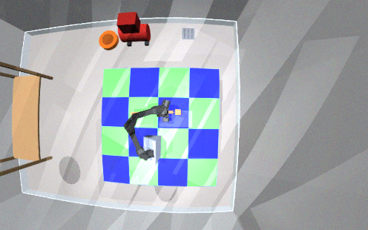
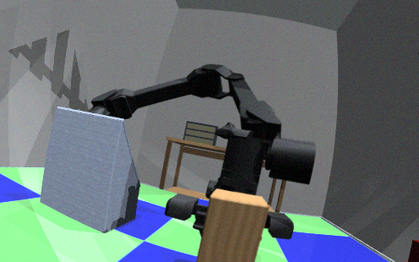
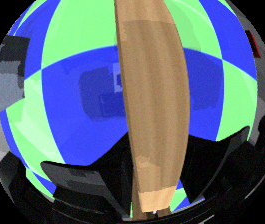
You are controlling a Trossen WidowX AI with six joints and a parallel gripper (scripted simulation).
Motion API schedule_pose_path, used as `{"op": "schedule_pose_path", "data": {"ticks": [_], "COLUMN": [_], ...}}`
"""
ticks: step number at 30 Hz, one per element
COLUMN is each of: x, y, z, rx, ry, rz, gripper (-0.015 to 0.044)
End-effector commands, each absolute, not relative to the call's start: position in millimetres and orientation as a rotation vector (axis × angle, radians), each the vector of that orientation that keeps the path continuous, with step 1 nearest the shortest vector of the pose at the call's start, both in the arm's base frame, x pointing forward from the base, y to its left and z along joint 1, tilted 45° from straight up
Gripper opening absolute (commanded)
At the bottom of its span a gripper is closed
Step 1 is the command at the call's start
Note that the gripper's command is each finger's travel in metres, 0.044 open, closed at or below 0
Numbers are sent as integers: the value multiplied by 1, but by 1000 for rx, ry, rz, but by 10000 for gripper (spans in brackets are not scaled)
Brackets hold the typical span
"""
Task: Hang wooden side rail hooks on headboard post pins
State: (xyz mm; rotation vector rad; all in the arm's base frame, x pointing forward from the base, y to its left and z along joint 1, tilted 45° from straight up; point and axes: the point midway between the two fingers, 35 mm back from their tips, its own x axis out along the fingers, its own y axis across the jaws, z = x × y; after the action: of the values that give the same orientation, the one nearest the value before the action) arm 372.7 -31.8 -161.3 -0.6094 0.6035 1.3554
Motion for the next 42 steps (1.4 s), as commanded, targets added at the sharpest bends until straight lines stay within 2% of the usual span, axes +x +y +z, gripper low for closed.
{"op": "schedule_pose_path", "data": {"ticks": [1,42], "x": [373,374], "y": [-39,-43], "z": [-161,-163], "rx": [-614,-615], "ry": [605,605], "rz": [1340,1340], "gripper": [0,0]}}
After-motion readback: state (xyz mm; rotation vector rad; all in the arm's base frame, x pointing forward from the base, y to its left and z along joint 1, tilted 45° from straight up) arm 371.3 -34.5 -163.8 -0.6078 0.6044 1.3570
